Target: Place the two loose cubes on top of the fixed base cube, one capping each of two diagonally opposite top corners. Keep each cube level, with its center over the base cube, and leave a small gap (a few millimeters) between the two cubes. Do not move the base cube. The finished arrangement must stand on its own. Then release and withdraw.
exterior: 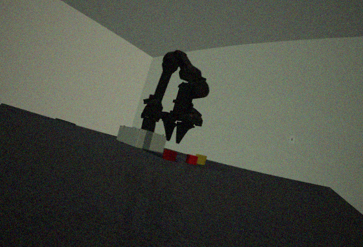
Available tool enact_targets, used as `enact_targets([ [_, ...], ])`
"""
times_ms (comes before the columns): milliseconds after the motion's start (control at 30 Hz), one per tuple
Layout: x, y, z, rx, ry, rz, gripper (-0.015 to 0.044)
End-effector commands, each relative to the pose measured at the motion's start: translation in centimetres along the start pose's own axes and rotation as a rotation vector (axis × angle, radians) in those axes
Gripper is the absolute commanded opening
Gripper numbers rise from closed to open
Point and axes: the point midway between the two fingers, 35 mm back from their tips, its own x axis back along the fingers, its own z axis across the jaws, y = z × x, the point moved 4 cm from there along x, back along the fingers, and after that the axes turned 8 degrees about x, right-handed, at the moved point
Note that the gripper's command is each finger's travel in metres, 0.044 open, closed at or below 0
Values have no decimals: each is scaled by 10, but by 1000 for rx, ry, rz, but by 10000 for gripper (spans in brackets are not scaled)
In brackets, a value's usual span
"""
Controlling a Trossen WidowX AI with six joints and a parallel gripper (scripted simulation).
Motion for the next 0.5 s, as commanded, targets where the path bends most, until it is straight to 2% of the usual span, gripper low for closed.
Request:
enact_targets([
  [0,-5,0,-2,3,-18,2,265],
  [467,-27,0,-2,3,-18,2,265],
])
